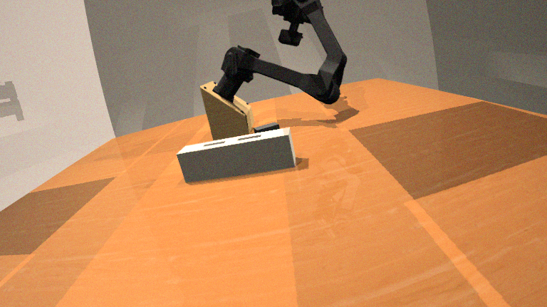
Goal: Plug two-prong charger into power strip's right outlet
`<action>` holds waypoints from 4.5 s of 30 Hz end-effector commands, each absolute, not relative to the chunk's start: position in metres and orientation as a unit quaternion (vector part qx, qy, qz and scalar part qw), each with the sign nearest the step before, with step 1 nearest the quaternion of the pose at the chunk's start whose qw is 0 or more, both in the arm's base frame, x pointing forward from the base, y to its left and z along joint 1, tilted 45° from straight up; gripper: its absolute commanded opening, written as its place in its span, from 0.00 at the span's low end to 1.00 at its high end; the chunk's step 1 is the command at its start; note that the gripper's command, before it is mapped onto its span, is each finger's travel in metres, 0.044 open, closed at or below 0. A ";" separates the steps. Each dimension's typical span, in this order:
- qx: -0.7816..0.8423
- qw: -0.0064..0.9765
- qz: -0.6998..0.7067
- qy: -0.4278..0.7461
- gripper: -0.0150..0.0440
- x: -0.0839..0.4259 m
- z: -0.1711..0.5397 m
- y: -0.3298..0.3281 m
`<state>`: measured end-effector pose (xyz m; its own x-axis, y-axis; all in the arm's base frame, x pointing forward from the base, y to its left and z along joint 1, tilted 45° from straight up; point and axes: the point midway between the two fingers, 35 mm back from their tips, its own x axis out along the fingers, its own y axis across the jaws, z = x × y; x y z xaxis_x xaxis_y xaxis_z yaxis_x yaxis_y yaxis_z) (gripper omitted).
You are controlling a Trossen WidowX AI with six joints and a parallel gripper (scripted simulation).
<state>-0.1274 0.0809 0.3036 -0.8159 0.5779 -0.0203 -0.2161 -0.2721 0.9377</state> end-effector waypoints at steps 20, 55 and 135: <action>-0.057 0.117 0.932 0.337 1.00 -0.159 0.278 -0.005; -0.249 -0.293 0.909 -0.163 1.00 -0.105 0.214 -0.149; 0.242 -0.768 -0.282 -0.522 1.00 0.186 0.091 -0.064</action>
<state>0.1835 -0.0748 0.0941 0.3011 0.1310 -0.9446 -0.6171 0.7820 -0.0882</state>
